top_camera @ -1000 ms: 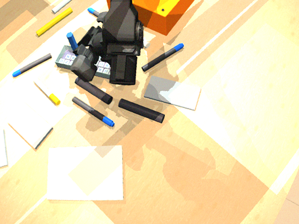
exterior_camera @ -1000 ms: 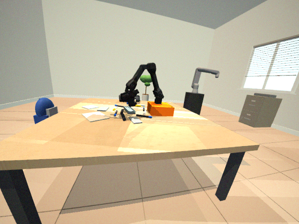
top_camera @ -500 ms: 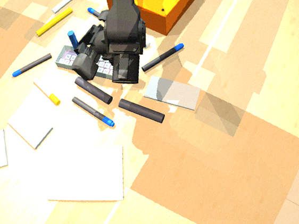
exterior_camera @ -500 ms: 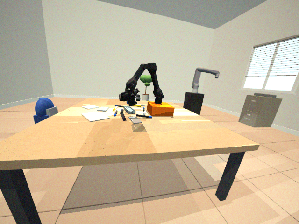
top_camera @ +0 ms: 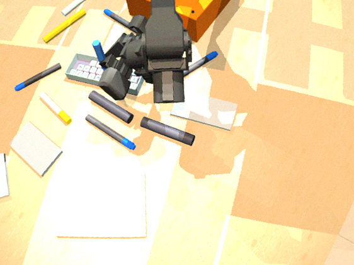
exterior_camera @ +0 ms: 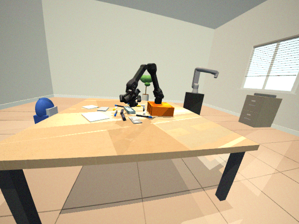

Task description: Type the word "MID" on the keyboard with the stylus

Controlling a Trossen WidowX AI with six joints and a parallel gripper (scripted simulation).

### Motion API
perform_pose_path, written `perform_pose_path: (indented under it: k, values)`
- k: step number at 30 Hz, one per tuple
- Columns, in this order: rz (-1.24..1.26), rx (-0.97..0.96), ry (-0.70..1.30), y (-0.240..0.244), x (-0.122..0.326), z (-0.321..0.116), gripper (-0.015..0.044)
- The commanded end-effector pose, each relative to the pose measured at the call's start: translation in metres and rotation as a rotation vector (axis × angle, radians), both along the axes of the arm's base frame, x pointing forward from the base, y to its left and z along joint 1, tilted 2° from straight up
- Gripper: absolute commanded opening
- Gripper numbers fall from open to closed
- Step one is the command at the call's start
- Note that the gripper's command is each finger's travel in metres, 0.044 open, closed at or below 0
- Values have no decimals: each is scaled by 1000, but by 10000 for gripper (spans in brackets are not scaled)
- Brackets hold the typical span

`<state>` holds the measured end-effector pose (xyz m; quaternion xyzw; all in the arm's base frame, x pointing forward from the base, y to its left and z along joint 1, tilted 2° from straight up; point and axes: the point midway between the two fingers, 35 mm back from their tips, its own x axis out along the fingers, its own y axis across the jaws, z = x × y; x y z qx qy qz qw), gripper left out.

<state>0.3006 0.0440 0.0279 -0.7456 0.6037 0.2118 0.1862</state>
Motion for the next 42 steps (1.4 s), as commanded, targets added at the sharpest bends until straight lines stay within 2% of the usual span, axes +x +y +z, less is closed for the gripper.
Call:
perform_pose_path:
  k: [1,10,13,14,42]
  values:
    - [-3,-4,11,1,-2,-13,0]
    - [-3,-4,11,1,-2,-13,0]
    - [-3,-4,11,2,-2,-16,79]
    - [-3,-4,11,2,-1,-16,81]
    - [-3,-4,11,2,-1,-23,81]
